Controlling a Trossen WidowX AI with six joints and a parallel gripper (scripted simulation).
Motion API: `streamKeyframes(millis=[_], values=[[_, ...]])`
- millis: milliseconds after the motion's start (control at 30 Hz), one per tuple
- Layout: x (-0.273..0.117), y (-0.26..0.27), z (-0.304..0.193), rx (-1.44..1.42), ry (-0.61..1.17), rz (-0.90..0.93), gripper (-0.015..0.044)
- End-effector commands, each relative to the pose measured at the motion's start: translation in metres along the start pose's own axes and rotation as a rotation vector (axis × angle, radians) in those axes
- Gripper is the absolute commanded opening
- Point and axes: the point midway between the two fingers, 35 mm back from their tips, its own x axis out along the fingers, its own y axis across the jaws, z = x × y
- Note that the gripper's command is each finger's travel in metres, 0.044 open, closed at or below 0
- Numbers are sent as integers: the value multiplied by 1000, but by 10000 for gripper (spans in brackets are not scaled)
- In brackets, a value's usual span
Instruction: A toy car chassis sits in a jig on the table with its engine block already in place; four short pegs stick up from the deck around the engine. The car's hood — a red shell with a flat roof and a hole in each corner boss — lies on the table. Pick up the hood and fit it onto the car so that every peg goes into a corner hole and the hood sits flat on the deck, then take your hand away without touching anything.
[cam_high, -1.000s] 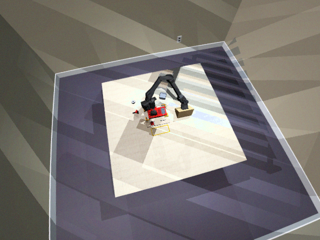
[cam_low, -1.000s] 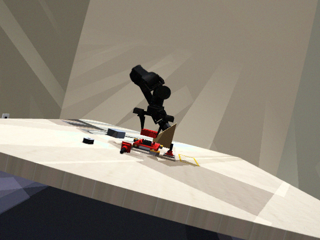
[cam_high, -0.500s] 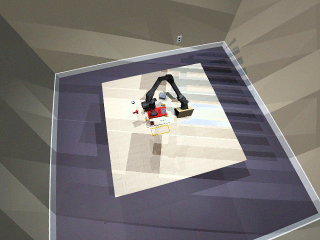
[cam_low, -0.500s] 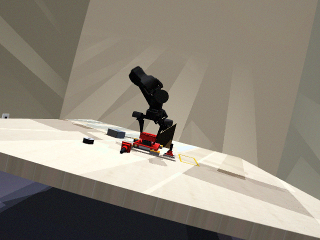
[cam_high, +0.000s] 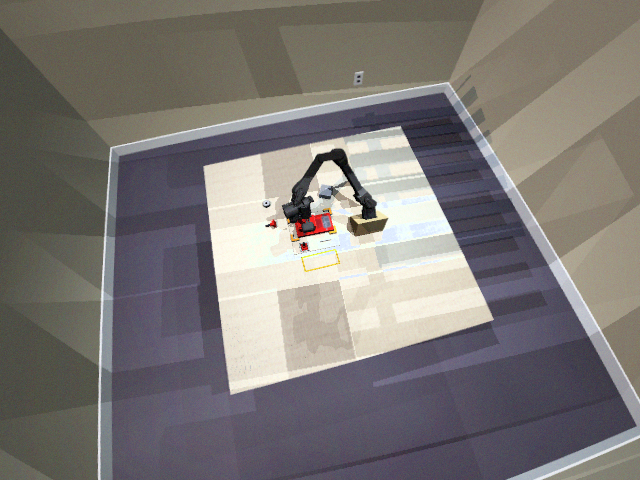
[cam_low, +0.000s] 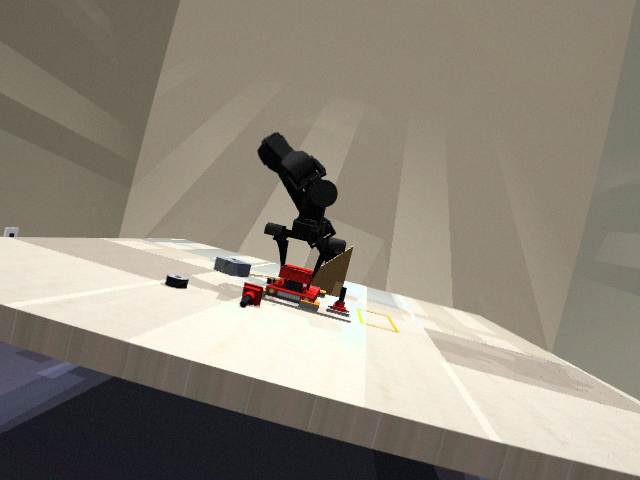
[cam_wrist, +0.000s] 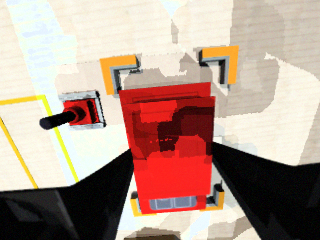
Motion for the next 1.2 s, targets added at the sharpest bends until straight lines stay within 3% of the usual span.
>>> streamKeyframes(millis=[0,1167], values=[[0,-1,0,-3,-2,-5,0],[12,0,0,-3,-2,-5,0]])
